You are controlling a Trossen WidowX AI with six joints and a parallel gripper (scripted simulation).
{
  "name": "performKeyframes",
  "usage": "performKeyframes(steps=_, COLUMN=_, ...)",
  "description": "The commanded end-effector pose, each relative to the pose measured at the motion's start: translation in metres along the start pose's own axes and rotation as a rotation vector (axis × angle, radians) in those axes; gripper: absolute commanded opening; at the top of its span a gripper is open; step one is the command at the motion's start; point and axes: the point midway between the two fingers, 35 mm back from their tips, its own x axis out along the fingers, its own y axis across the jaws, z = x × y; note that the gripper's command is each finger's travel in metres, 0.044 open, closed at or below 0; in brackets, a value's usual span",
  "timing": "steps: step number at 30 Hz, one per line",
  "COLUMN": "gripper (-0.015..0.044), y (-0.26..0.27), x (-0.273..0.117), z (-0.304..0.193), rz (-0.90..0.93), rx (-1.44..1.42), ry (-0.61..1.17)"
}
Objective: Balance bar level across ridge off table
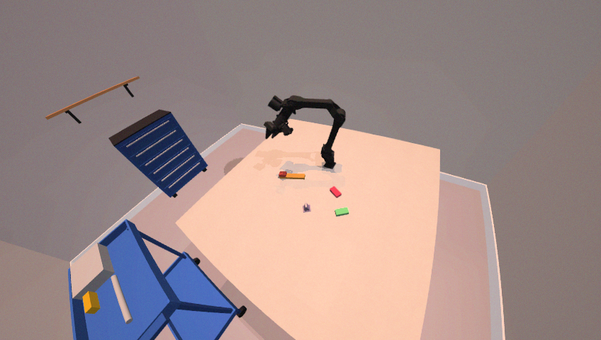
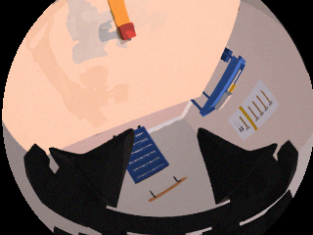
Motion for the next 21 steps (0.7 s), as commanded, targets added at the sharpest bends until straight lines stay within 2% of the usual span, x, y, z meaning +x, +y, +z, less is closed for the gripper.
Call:
performKeyframes(steps=1, gripper=0.0315, y=0.003, x=0.015, z=0.017, rz=0.041, rx=0.004, ry=-0.071)
performKeyframes(steps=21, gripper=0.0315, y=0.017, x=0.065, z=0.123, rz=0.307, rx=-0.123, ry=-0.453)
